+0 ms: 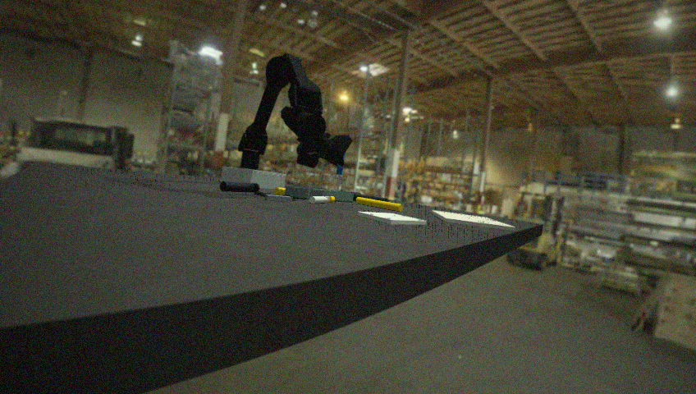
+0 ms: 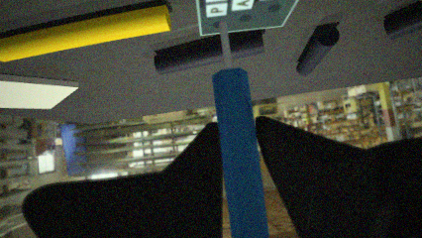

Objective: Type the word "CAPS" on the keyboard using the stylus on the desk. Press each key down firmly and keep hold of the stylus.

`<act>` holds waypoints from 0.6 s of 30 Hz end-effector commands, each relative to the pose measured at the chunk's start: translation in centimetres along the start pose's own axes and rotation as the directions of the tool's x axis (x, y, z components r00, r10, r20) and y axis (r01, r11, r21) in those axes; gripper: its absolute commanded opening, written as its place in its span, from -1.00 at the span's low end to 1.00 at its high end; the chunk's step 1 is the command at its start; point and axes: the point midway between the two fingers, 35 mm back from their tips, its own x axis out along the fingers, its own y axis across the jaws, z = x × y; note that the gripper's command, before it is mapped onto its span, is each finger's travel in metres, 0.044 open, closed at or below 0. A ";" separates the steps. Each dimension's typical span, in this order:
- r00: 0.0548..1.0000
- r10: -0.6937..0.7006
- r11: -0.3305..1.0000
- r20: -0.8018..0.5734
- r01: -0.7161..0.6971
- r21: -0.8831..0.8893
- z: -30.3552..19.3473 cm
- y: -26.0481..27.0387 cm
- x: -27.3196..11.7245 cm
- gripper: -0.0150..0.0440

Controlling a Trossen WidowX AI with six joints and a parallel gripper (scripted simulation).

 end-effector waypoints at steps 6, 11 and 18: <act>1.000 -0.001 1.000 -0.005 0.001 -0.003 1.3 -0.2 -3.1 -0.49; 1.000 -0.001 1.000 -0.005 0.001 -0.003 2.8 -0.2 -2.2 -0.49; 1.000 -0.001 1.000 -0.005 0.001 -0.003 3.1 -0.2 -2.0 -0.40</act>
